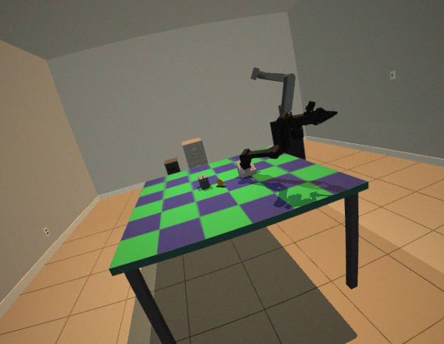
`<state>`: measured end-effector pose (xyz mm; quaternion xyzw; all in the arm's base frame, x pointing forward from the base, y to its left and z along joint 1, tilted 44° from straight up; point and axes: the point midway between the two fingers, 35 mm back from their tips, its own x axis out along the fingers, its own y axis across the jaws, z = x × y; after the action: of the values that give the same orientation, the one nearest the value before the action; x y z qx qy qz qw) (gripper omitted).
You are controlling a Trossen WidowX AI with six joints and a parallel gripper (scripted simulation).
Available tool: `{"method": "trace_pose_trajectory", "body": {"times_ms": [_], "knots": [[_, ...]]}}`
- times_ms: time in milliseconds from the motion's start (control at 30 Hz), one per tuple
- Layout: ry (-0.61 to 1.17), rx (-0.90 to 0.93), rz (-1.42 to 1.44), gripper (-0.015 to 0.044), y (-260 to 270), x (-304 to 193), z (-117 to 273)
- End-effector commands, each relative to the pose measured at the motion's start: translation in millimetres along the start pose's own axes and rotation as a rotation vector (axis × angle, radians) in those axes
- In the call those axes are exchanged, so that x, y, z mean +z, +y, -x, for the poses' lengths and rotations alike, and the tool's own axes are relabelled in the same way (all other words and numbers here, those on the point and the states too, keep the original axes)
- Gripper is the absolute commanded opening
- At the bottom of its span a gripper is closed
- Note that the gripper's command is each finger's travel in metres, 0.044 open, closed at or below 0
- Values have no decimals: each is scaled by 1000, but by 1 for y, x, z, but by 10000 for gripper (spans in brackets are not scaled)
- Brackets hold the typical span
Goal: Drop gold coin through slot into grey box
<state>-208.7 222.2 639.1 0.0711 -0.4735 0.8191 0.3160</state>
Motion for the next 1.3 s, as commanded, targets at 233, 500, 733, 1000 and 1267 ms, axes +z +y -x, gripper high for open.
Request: {"method": "trace_pose_trajectory", "body": {"times_ms": [233, 500, 733, 1000, 1267], "knots": [[-150, -243, 265, 190, -42, 70, 35], [-339, -607, 529, 161, -87, 165, 118], [-464, -968, 701, 161, -109, 232, 216], [-556, -1414, 805, 161, -111, 278, 347], [-606, -1824, 732, 161, -98, 281, 478]]}}
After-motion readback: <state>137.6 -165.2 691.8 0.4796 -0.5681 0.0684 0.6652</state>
